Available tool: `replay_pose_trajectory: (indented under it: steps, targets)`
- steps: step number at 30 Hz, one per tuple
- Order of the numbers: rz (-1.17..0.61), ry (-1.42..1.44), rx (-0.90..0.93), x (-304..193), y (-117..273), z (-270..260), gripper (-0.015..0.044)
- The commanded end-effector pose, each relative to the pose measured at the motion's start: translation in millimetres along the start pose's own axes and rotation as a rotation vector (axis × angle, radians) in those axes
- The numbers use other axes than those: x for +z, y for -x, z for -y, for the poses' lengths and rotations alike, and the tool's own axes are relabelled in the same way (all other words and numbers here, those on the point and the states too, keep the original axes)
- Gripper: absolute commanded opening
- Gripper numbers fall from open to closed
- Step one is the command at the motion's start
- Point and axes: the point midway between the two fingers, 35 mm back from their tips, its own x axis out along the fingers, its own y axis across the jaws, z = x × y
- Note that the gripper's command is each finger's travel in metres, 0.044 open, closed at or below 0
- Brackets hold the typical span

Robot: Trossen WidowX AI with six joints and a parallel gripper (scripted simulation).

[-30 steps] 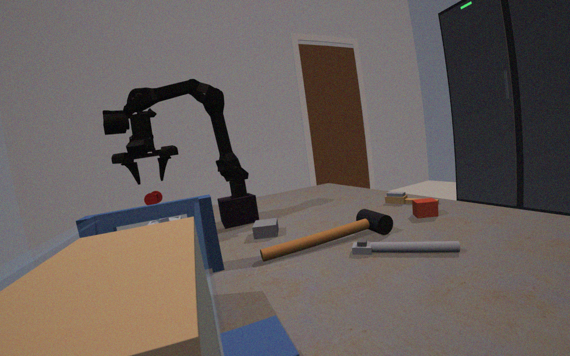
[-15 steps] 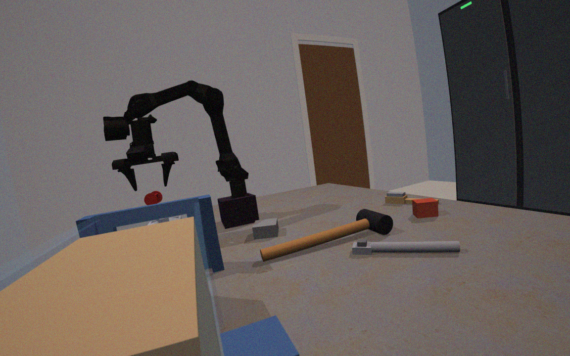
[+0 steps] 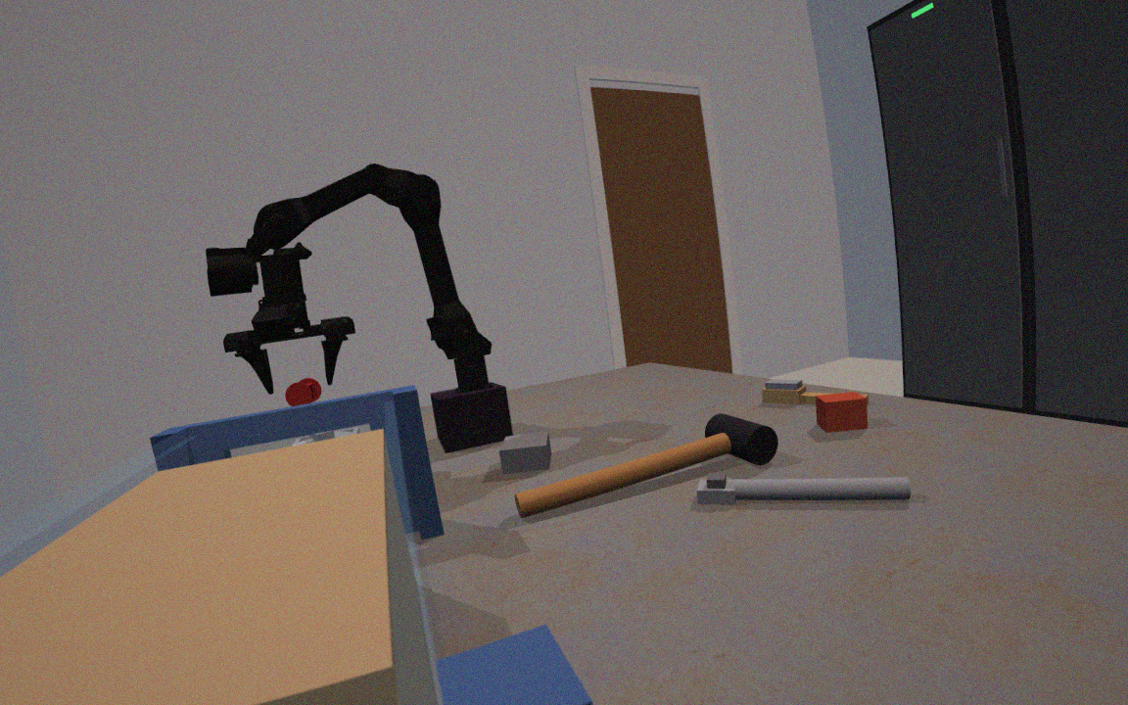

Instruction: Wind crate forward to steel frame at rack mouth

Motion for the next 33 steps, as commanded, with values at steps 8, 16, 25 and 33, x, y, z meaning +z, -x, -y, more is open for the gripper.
replay_pose_trajectory:
  steps: [8, 16, 25, 33]
  targets:
    - [-0.003, 0.001, 0.004, -0.7, -19.2, -1.0, 0.044]
    - [-0.003, 0.001, 0.004, -1.3, -32.3, -2.3, 0.044]
    - [-0.001, -0.003, 0.002, -1.5, -37.3, -2.9, 0.0387]
    - [-0.001, -0.003, 0.002, -1.5, -37.3, -2.9, 0.0178]
